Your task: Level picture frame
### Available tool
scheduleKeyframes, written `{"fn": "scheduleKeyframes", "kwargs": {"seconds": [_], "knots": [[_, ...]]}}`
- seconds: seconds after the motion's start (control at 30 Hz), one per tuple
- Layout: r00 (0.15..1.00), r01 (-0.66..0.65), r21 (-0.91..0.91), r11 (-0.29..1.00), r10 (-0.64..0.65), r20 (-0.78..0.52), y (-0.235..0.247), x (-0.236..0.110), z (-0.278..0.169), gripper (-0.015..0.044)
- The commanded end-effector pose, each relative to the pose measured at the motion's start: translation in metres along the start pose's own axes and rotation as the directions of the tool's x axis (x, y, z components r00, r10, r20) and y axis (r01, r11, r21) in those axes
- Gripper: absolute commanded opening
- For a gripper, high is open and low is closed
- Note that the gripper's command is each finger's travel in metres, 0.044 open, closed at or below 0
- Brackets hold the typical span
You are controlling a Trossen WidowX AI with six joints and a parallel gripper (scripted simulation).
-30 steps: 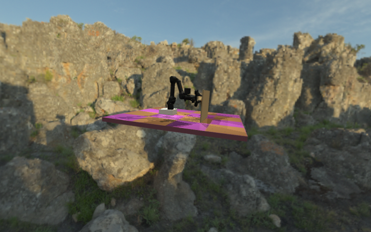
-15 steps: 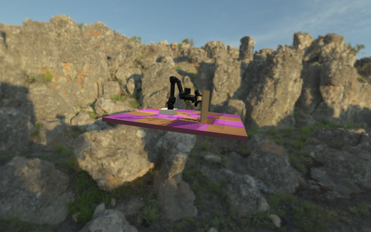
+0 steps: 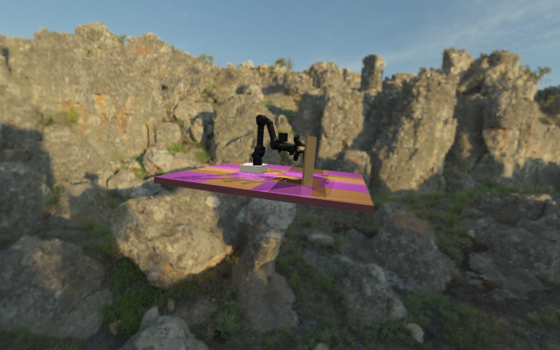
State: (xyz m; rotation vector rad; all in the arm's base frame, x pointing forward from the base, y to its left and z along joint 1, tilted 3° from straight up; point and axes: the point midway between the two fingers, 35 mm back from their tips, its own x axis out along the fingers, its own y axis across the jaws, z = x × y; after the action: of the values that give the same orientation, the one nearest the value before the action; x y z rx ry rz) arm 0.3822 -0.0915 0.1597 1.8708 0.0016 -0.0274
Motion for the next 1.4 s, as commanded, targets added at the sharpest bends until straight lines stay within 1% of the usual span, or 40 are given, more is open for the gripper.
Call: {"fn": "scheduleKeyframes", "kwargs": {"seconds": [0.0, 0.37, 0.43, 0.47, 1.37], "knots": [[1.000, -0.001, 0.007, 1.000, 0.001, 0.002, 0.0005, 0.0005, 0.0005, 0.0140], [1.000, -0.001, 0.007, 1.000, 0.001, 0.002, 0.0005, 0.0005, 0.0005, 0.0067], [1.000, -0.001, 0.007, 1.000, 0.001, 0.002, 0.0005, 0.0005, 0.0005, 0.0014], [1.000, -0.001, 0.007, 1.000, 0.001, 0.002, 0.0005, 0.0005, 0.0005, 0.0000], [1.000, -0.001, 0.007, 1.000, 0.001, 0.002, 0.0069, 0.0001, 0.0000, 0.0000]]}}
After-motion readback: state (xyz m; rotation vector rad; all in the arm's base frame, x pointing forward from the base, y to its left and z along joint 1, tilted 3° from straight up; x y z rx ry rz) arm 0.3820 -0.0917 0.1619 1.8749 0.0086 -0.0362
